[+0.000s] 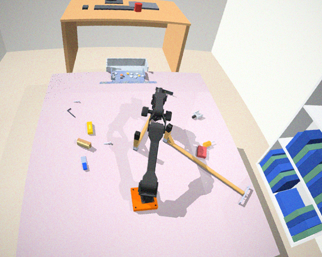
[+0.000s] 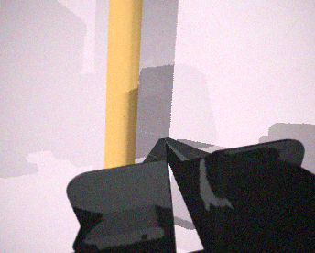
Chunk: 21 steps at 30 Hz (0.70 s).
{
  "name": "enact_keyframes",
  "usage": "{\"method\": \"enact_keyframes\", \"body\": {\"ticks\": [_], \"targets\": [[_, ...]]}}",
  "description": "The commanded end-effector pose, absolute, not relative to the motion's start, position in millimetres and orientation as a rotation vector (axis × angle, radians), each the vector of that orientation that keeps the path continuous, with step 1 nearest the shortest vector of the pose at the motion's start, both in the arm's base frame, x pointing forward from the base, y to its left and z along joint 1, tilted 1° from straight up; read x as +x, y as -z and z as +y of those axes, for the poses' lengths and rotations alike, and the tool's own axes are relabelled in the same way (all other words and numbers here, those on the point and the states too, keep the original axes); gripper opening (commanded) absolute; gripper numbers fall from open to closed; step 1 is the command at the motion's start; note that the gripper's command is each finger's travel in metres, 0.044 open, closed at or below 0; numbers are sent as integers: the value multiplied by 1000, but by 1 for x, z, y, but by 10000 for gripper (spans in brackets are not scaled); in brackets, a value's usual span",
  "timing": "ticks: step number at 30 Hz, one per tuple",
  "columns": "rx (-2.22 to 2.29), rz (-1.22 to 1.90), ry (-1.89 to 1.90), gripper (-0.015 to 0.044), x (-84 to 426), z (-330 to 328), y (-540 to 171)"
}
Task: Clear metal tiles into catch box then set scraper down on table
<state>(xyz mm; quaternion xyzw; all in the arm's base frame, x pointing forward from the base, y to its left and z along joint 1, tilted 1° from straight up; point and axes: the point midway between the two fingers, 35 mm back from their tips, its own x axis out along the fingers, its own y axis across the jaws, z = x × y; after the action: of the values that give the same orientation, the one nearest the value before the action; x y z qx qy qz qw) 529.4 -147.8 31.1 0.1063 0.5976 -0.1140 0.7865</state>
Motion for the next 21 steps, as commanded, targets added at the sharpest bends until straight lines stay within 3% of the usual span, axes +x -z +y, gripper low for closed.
{"method": "enact_keyframes", "body": {"ticks": [1, 21], "targets": [[228, 1286, 252, 0, 532, -144, -30], [229, 1269, 250, 0, 541, -127, -30]]}}
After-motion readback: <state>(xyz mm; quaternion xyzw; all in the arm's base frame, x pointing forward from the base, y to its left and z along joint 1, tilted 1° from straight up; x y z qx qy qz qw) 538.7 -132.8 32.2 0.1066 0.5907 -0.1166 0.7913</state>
